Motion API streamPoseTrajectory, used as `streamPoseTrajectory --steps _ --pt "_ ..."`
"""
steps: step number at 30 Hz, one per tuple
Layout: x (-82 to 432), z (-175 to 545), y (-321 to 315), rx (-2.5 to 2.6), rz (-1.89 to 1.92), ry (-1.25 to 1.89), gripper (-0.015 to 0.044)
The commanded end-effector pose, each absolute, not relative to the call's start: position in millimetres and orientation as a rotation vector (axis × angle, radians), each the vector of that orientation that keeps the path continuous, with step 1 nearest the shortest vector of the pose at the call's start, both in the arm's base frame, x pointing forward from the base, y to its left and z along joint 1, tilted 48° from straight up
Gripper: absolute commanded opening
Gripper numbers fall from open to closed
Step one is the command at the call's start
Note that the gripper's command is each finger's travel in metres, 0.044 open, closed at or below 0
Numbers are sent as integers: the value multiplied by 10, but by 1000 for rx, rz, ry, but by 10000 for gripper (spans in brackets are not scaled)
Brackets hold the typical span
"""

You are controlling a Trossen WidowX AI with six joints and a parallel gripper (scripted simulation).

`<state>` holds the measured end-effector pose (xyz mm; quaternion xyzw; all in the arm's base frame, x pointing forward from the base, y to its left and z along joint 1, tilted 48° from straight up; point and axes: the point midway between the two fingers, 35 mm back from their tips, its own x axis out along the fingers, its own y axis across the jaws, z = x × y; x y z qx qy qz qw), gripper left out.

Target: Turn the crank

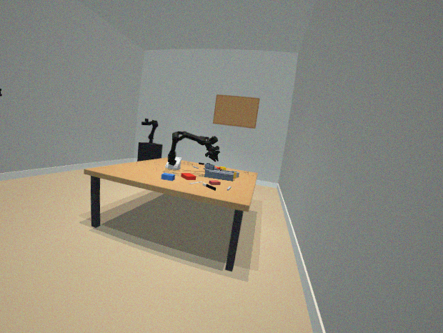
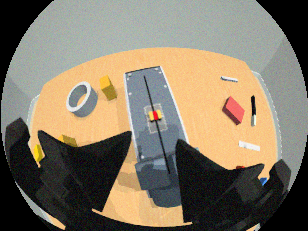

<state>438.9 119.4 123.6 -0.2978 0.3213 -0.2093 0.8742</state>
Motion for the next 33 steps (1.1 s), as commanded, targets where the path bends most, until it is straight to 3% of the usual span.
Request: streamPoseTrajectory --steps 1,5,25,33 --pt "4389 1236 1193 -622 -437 671 99" --pt "4389 1236 1193 -622 -437 671 0" --pt "4389 1235 1195 -621 -436 671 0" --pt "4389 1235 1195 -621 -436 671 210"
